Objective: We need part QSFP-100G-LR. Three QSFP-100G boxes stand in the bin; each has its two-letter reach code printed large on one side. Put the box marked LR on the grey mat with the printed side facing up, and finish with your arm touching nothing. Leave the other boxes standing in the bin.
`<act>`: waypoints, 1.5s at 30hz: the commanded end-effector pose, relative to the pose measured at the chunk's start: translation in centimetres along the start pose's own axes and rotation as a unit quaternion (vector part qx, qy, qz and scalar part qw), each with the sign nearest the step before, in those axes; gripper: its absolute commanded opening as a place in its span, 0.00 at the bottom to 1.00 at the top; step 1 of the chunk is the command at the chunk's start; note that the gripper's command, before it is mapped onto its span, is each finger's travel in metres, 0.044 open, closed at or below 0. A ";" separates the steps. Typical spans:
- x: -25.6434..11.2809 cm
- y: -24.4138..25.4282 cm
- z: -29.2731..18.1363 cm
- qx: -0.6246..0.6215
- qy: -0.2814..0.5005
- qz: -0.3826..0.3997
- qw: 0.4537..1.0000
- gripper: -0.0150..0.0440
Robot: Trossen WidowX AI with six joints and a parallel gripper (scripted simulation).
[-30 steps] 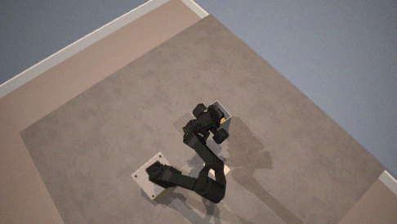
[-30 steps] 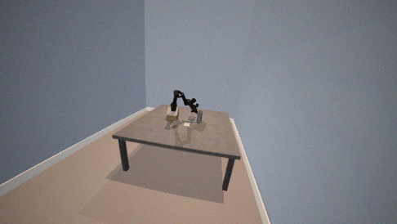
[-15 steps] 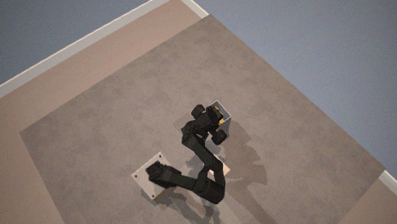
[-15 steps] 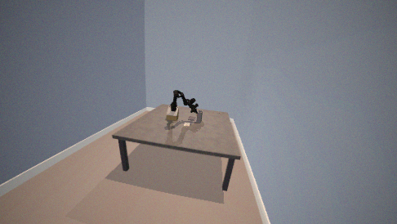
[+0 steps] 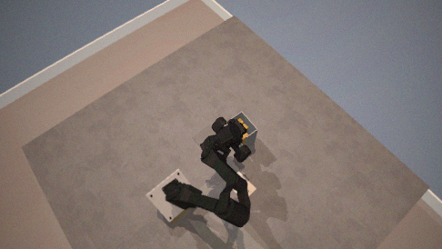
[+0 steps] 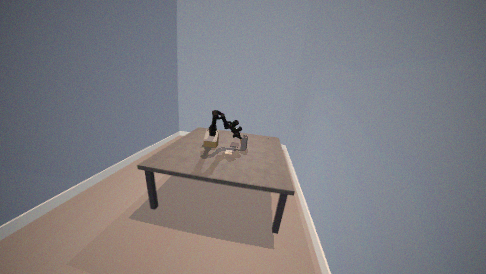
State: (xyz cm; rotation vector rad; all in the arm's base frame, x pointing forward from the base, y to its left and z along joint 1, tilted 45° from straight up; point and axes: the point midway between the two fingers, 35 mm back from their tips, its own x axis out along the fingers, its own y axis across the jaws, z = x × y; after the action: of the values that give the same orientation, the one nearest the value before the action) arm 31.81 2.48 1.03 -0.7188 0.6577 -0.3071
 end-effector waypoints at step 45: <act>-0.5 -0.1 -2.0 -0.002 0.006 -0.002 1.000 0.25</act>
State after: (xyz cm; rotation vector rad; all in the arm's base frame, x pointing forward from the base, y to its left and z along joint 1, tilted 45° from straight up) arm 30.32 2.03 0.41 -0.7202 0.6568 -0.3028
